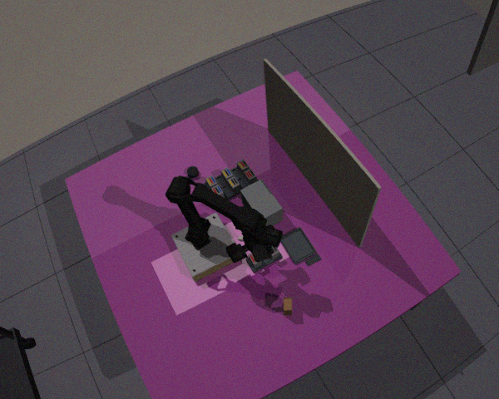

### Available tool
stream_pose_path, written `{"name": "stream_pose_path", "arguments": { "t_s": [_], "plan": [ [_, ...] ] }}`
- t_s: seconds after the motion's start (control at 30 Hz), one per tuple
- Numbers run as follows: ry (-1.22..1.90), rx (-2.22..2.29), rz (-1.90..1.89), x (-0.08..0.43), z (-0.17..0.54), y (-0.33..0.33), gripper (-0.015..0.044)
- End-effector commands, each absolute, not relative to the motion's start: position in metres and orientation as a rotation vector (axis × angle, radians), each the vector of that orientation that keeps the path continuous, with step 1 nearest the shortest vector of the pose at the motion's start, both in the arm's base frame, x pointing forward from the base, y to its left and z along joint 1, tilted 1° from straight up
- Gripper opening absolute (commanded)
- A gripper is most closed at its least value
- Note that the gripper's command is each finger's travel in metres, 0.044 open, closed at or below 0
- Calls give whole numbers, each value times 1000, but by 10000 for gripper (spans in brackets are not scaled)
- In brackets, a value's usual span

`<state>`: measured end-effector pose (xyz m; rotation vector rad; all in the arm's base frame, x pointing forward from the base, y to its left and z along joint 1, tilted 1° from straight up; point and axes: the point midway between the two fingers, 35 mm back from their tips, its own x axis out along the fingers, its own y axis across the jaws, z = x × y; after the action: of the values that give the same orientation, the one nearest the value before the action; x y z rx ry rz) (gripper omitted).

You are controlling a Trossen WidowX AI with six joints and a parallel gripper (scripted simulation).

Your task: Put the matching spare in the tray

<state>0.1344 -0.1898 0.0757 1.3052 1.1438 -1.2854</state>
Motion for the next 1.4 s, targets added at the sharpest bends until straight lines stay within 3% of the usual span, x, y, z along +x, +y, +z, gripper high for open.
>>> {"name": "stream_pose_path", "arguments": {
  "t_s": [0.0,1.37],
  "plan": [
    [1145,1310,-1289,135,71,-190,300],
    [1145,1310,-1289,135,3,-191,300]
  ]
}}
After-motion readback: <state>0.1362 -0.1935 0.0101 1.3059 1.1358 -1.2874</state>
